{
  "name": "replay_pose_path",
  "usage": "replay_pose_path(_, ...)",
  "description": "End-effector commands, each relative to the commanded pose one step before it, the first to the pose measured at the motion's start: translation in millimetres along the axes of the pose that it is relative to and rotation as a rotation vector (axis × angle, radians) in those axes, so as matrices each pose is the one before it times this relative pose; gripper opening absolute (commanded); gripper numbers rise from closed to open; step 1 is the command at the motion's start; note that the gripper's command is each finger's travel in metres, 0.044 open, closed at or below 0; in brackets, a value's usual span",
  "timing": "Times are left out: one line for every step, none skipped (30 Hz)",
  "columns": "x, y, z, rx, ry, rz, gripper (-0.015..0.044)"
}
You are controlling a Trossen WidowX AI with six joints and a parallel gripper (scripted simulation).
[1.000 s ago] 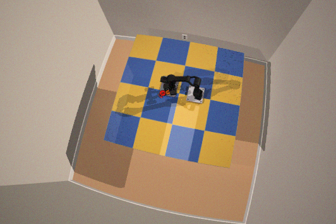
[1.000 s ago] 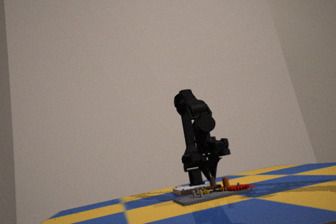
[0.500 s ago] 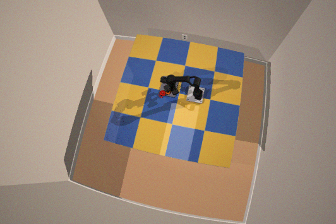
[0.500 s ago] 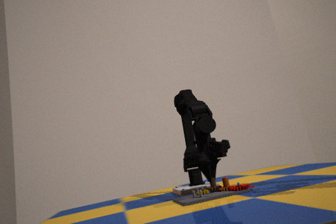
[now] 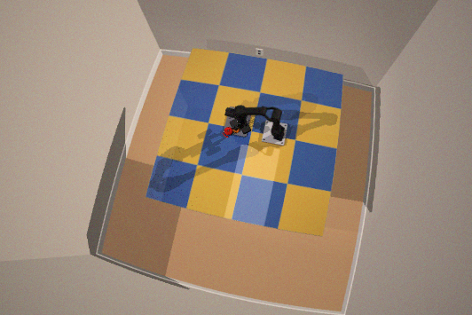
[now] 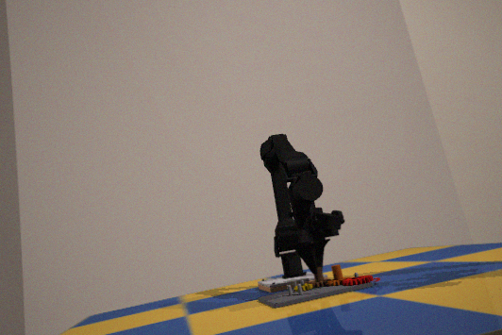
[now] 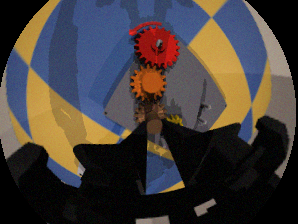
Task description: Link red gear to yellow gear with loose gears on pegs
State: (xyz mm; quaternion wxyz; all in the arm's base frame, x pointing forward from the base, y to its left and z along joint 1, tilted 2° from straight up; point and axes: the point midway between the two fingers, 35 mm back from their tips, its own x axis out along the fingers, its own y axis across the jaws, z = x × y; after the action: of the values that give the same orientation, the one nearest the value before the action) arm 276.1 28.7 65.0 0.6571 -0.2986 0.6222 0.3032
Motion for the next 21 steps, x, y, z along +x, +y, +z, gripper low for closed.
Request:
replay_pose_path(-1.29, -0.05, 0.28, 0.0429, -0.00076, -0.00081, 0.0131)
replay_pose_path(-0.61, 0.05, 0.00, 0.0169, 0.00000, 0.00000, 0.0140)
replay_pose_path(-0.64, 0.05, 0.00, 0.0177, 0.00000, 0.00000, 0.0140)
replay_pose_path(-0.68, 0.06, -0.01, 0.0189, 0.00000, 0.00000, 0.0140)
replay_pose_path(-1.22, -0.07, 0.09, 0.0008, -0.00001, -0.00001, 0.0140)
replay_pose_path(-2.55, -0.14, 0.17, 0.0017, -0.00002, -0.00002, 0.0140)
replay_pose_path(-3.45, -0.16, 0.20, 0.0023, -0.00002, -0.00002, 0.0140)
replay_pose_path(-4.51, -0.16, 0.20, 0.0030, -0.00002, -0.00003, 0.0140)
replay_pose_path(-5.77, -0.12, 0.16, 0.0038, -0.00002, -0.00003, 0.0140)
replay_pose_path(-5.82, -0.03, 0.06, 0.0038, -0.00001, -0.00002, 0.0140)
replay_pose_path(-6.09, 0.06, -0.05, 0.0039, 0.00000, -0.00001, 0.0140)
replay_pose_path(-6.44, 0.16, -0.18, 0.0041, 0.00001, -0.00001, 0.0140)
replay_pose_path(-5.47, 0.22, -0.26, 0.0035, 0.00002, 0.00000, 0.0140)
replay_pose_path(-3.42, 0.17, -0.21, 0.0022, 0.00001, 0.00000, 0.0140)
replay_pose_path(-1.15, 0.07, -0.08, 0.0007, 0.00001, 0.00000, 0.0140)
replay_pose_path(6.21, -0.36, 0.42, -0.0109, 0.00191, 0.00134, 0.0166)
replay_pose_path(-6.11, 0.08, -0.09, 0.0000, 0.00000, -0.00001, 0.0193)
replay_pose_path(-10.22, 0.34, -0.42, 0.0000, 0.00003, 0.00000, 0.0219)
replay_pose_path(-13.29, 0.83, -1.02, 0.0000, 0.00008, 0.00003, 0.0245)
replay_pose_path(-10.27, 0.94, -1.16, 0.0000, 0.00009, 0.00005, 0.0271)
replay_pose_path(-6.16, 0.69, -0.85, 0.0000, 0.00007, 0.00004, 0.0298)
